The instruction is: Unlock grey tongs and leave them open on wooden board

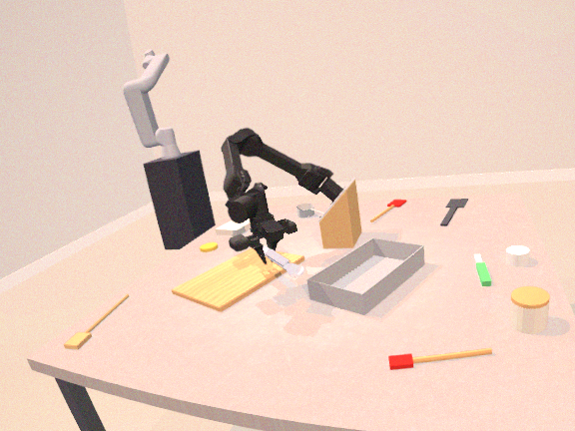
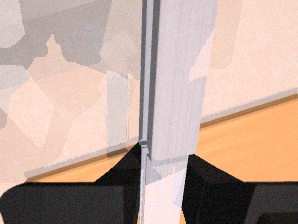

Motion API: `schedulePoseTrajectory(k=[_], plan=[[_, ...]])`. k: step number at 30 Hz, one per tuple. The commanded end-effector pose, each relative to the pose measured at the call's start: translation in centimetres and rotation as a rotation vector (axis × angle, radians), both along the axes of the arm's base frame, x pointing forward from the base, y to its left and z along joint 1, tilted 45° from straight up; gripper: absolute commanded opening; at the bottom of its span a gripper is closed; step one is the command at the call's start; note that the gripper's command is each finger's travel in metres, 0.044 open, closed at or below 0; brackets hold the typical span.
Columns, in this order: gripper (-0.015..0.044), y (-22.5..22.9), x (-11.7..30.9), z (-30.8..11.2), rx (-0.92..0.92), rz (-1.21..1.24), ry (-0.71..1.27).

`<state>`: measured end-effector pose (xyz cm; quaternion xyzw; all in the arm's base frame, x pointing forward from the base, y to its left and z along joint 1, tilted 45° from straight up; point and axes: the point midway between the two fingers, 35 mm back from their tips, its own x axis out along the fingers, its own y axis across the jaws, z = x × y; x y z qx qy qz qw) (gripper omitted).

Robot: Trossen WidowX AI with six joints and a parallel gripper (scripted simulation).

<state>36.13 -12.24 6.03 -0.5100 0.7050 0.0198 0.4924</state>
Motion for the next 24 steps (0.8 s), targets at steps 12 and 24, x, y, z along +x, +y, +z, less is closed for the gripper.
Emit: schedulePoseTrajectory(k=[12, 24], plan=[[-0.0150, -1.2, -0.3, 1.5, 0.011, -0.394, -0.391], [-0.0150, -2.3, -0.7, 2.6, 0.015, -0.727, -0.715]])
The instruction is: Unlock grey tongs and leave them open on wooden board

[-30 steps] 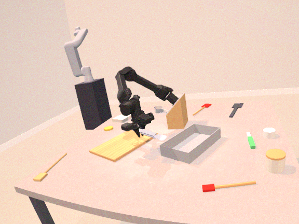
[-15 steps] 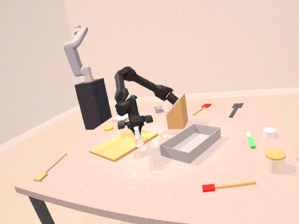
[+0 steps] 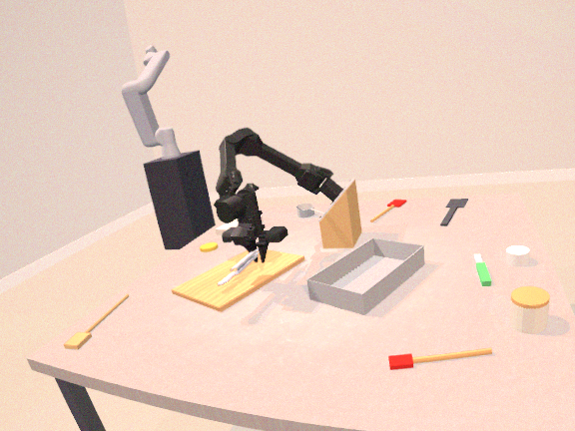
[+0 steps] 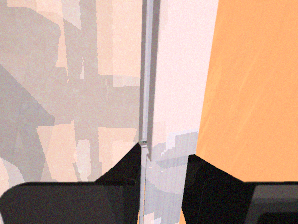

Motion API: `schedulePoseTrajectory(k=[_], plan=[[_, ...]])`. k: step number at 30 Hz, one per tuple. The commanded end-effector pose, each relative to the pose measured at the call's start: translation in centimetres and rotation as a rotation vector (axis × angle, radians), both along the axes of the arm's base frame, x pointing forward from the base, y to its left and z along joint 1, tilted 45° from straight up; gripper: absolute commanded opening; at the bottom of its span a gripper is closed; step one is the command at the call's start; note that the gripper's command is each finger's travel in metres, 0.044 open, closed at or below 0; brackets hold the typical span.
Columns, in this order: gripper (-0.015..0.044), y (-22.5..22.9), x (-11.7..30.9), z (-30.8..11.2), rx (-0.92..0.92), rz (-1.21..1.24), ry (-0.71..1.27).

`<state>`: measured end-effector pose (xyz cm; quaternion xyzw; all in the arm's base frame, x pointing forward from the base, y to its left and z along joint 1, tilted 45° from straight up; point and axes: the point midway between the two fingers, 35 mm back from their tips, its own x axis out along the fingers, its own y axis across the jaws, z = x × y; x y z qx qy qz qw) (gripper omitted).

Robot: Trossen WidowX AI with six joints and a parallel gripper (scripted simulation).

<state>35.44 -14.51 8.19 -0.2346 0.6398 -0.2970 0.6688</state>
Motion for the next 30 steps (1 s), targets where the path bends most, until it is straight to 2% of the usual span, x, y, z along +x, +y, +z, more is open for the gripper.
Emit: schedulePoseTrajectory(k=[1, 30], plan=[[-0.0150, -0.2, -0.1, 0.5, 0.005, -0.089, -0.096], [-0.0150, -2.8, -1.3, 3.2, 0.011, -0.894, -0.879]])
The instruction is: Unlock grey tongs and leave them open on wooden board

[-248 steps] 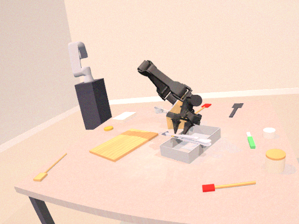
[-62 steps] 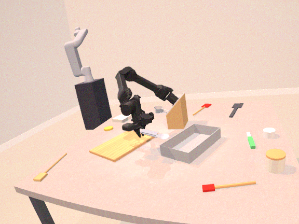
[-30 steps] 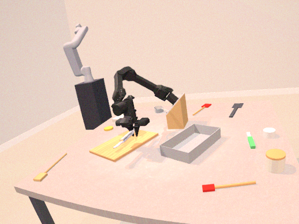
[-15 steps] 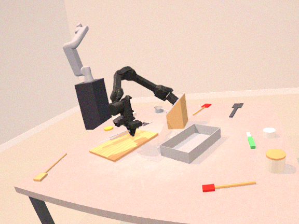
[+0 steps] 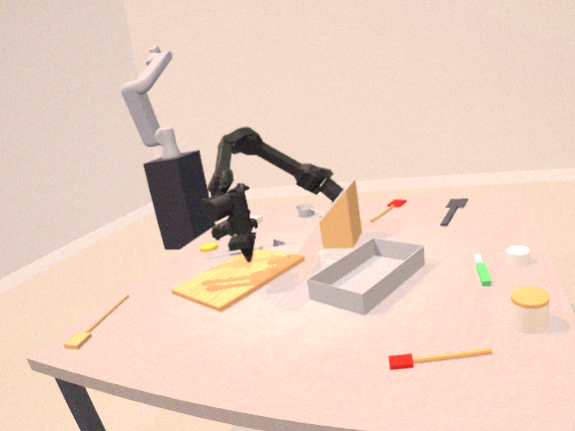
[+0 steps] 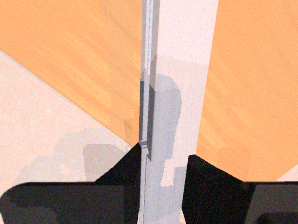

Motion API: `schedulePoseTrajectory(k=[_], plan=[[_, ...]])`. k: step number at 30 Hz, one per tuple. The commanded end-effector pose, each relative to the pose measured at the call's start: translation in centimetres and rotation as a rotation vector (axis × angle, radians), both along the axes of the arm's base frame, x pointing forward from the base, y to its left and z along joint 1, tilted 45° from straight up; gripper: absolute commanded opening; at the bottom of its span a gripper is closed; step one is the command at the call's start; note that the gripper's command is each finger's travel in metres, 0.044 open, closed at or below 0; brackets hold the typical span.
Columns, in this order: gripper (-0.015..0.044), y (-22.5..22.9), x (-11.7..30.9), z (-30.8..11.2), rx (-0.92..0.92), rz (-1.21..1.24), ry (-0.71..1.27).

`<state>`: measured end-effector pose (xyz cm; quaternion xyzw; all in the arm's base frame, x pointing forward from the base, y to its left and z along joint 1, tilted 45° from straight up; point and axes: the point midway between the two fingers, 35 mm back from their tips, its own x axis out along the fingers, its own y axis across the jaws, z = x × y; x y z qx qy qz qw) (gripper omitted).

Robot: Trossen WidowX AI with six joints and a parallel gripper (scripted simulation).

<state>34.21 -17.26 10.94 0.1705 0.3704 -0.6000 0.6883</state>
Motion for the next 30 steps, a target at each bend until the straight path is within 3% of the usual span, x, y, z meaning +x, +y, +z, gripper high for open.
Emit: schedulePoseTrajectory(k=[1, 30], plan=[[-0.0150, -0.2, -0.1, 0.5, 0.003, -0.088, -0.095], [-0.0150, -2.6, -1.8, 3.1, 0.004, -0.886, -0.883]])
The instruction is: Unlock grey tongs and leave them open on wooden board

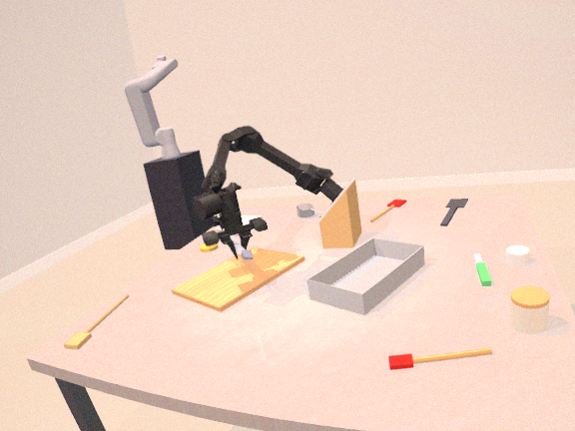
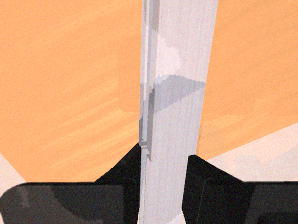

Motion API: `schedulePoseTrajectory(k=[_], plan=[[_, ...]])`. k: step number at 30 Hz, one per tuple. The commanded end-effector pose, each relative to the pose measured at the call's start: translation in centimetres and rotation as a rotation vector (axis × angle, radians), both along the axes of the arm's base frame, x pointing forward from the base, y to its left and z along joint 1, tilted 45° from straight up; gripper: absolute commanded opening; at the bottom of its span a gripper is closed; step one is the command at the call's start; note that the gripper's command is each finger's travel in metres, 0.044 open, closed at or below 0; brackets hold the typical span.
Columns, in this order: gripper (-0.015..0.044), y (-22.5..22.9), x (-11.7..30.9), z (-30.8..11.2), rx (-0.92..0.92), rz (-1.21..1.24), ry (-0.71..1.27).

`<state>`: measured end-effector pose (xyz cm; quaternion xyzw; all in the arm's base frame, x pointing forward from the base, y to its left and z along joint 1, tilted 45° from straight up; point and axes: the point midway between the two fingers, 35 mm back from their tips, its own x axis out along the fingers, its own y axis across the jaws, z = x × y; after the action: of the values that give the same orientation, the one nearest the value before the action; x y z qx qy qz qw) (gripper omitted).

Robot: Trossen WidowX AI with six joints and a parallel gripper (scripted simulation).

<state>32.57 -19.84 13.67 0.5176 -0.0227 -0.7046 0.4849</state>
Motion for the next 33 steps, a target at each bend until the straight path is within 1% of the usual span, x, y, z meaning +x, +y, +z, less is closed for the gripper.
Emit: schedulePoseTrajectory(k=[1, 11, 14, 23, 33], plan=[[-0.0150, -0.2, -0.2, 0.5, 0.002, -0.087, -0.096], [-0.0150, -1.0, -0.8, 1.4, 0.000, -0.360, -0.370], [-0.0150, -1.1, -0.9, 1.5, 0.000, -0.398, -0.408], [-0.0150, -1.0, -1.0, 1.6, 0.010, -0.399, -0.418], [-0.0150, 0.0, -1.4, 2.6, 0.176, -0.332, -0.555]])
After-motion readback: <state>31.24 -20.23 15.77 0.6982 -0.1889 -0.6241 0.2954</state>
